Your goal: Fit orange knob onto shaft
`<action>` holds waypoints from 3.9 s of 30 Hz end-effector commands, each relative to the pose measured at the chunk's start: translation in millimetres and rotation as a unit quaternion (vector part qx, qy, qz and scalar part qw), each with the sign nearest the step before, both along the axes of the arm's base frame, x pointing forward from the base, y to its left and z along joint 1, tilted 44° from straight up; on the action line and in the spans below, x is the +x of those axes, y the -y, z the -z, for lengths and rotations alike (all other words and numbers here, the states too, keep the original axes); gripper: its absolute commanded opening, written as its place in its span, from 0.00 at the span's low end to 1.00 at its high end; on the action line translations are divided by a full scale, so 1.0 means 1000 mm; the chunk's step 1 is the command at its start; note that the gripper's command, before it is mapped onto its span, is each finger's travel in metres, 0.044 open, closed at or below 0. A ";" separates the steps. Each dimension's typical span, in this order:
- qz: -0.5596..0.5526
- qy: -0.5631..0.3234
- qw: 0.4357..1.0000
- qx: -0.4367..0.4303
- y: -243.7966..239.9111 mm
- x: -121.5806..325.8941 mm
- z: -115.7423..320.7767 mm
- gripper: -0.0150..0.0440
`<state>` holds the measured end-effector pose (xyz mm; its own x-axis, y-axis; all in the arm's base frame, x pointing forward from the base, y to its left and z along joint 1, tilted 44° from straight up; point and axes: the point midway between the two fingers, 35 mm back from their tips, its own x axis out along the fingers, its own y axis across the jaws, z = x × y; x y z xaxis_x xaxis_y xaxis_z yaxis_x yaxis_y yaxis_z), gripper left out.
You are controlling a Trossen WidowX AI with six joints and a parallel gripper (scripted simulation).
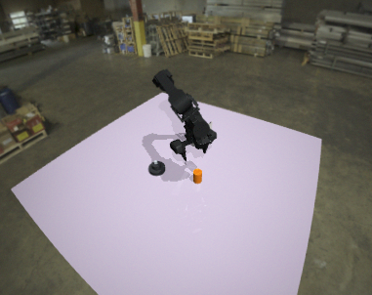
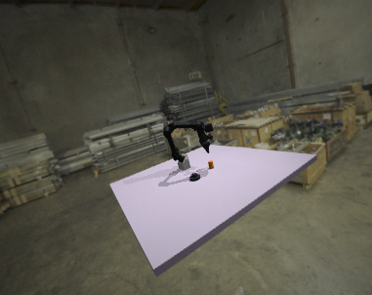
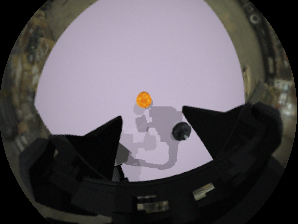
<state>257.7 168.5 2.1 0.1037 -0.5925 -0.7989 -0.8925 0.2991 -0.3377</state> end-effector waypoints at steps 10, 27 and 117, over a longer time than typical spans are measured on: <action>-0.076 -0.080 0.992 -0.062 0.028 -0.006 0.046 1.00; -0.076 -0.080 0.992 -0.062 0.050 -0.001 0.072 1.00; -0.115 -0.035 0.989 -0.083 -0.009 -0.010 0.007 0.25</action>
